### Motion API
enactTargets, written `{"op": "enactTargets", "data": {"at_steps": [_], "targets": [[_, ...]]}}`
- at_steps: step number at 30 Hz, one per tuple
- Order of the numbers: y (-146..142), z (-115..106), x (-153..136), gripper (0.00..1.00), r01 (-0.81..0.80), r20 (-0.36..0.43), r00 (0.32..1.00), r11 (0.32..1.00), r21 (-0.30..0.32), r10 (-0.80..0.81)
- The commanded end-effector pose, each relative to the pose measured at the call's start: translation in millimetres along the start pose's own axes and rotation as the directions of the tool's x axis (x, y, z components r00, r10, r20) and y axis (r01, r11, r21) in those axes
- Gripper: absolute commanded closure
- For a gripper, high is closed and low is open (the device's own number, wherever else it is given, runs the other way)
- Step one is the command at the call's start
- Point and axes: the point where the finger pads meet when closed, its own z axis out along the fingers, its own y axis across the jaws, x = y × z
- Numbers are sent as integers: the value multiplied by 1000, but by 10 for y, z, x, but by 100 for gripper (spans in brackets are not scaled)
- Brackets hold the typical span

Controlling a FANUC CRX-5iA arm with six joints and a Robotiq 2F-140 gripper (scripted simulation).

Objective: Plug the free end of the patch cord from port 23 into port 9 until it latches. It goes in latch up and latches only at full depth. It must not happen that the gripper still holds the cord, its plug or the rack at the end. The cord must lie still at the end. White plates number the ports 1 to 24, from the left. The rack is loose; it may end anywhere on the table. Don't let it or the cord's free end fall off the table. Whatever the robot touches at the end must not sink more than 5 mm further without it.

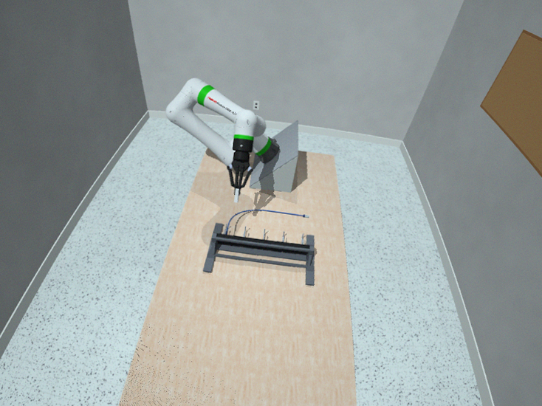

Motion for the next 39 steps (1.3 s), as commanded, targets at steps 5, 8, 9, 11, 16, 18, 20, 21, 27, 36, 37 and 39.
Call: {"op": "enactTargets", "data": {"at_steps": [5,8,9,11,16,18,20,21,27,36,37,39], "targets": [[-329,75,-27,100,-163,73,984,987,11,162],[-523,114,-59,100,-252,115,961,968,4,250],[-583,124,-71,100,-278,128,953,961,0,276],[-645,134,-85,100,-305,140,943,952,-5,302],[-984,181,-175,100,-441,203,875,896,-45,440],[-1111,195,-216,100,-487,222,844,871,-66,488],[-1240,207,-263,100,-531,240,810,843,-89,535],[-1304,212,-287,100,-551,248,792,828,-102,558],[-1694,234,-459,100,-662,281,672,726,-189,685],[-2247,239,-775,100,-768,276,475,547,-334,836],[-2312,238,-817,100,-776,271,451,524,-352,850],[-2439,234,-905,100,-790,259,402,476,-387,878]]}}
